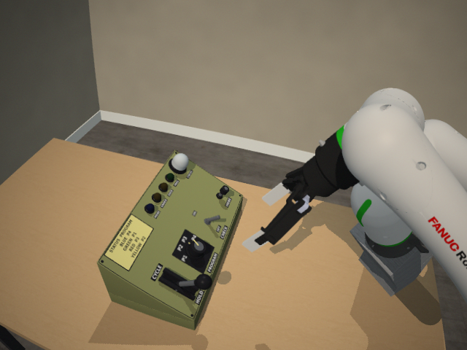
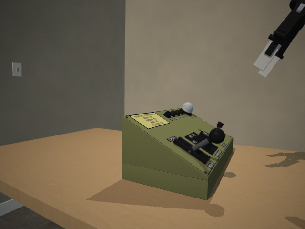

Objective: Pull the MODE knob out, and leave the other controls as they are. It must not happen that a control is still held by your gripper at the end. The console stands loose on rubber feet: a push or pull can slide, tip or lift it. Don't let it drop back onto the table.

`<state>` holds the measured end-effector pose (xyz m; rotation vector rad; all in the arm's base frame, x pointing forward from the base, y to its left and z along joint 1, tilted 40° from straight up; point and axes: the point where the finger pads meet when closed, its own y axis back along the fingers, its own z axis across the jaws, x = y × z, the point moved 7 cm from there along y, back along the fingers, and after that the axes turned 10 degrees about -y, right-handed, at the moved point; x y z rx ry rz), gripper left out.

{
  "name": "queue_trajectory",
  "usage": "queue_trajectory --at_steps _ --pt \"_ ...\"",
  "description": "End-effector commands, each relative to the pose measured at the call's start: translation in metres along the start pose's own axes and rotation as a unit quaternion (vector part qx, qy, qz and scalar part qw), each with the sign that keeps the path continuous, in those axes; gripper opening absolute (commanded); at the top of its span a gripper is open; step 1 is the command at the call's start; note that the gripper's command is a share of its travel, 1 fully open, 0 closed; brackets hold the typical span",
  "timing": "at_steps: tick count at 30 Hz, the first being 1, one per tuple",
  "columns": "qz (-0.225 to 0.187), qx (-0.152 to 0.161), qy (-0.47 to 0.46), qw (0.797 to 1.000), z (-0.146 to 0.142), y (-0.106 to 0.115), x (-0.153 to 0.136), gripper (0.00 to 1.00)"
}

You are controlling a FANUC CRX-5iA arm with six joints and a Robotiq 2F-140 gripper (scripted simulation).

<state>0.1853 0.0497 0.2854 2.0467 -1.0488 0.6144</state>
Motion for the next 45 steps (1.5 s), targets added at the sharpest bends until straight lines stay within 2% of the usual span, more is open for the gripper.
queue_trajectory --at_steps 1,30,37,40,42,45 --pt "0.000 0.000 0.000 1.000 0.000 0.000 0.000 1.00" --pt "-0.001 0.000 0.001 1.000 0.001 -0.001 0.002 1.00" --pt "-0.017 -0.002 0.006 1.000 0.024 -0.018 0.022 1.00" --pt "-0.017 -0.002 0.006 1.000 0.024 -0.018 0.022 1.00" --pt "-0.022 -0.001 0.008 1.000 0.038 -0.026 0.031 1.00" --pt "-0.022 -0.001 0.008 1.000 0.038 -0.026 0.031 1.00"
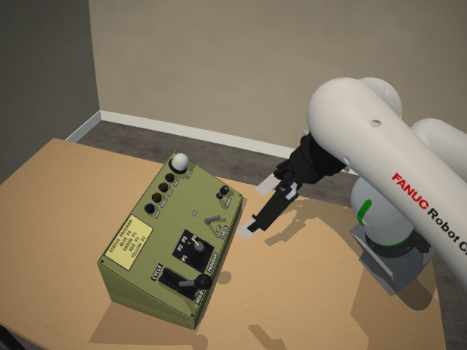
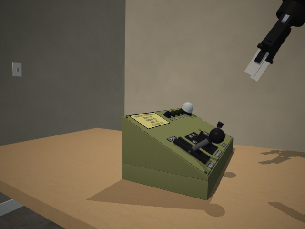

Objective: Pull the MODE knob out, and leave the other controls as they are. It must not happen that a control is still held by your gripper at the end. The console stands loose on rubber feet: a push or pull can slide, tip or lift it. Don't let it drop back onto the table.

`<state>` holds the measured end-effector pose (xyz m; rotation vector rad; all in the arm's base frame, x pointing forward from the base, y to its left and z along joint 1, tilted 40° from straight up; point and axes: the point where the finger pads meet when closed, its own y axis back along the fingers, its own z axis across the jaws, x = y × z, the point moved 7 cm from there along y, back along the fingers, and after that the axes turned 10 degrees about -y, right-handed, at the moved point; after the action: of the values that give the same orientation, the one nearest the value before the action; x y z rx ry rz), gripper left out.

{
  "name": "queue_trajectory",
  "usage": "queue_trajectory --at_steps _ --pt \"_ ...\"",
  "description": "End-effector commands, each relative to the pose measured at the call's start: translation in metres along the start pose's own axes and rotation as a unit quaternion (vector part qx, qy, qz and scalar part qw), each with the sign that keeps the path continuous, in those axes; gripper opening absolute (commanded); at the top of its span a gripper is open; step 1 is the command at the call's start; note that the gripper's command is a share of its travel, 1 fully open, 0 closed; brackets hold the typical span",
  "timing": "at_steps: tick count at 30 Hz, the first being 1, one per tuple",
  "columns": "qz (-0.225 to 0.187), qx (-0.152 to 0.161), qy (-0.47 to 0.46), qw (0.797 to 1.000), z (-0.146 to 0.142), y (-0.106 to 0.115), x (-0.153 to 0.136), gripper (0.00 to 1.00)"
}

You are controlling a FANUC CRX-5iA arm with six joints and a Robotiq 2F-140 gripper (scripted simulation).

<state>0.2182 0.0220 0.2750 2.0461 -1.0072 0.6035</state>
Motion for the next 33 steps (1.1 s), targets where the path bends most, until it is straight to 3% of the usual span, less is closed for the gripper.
queue_trajectory --at_steps 1,12,24,25,29,33 --pt "-0.008 0.004 0.003 1.000 0.016 -0.010 0.012 1.00" --pt "-0.008 0.004 0.003 1.000 0.016 -0.010 0.012 1.00" --pt "-0.011 0.006 0.003 1.000 0.048 -0.023 0.026 1.00" --pt "-0.011 0.007 0.003 1.000 0.061 -0.028 0.030 1.00" --pt "-0.011 0.007 0.003 1.000 0.061 -0.028 0.030 1.00" --pt "-0.009 0.008 0.002 1.000 0.087 -0.037 0.035 1.00"
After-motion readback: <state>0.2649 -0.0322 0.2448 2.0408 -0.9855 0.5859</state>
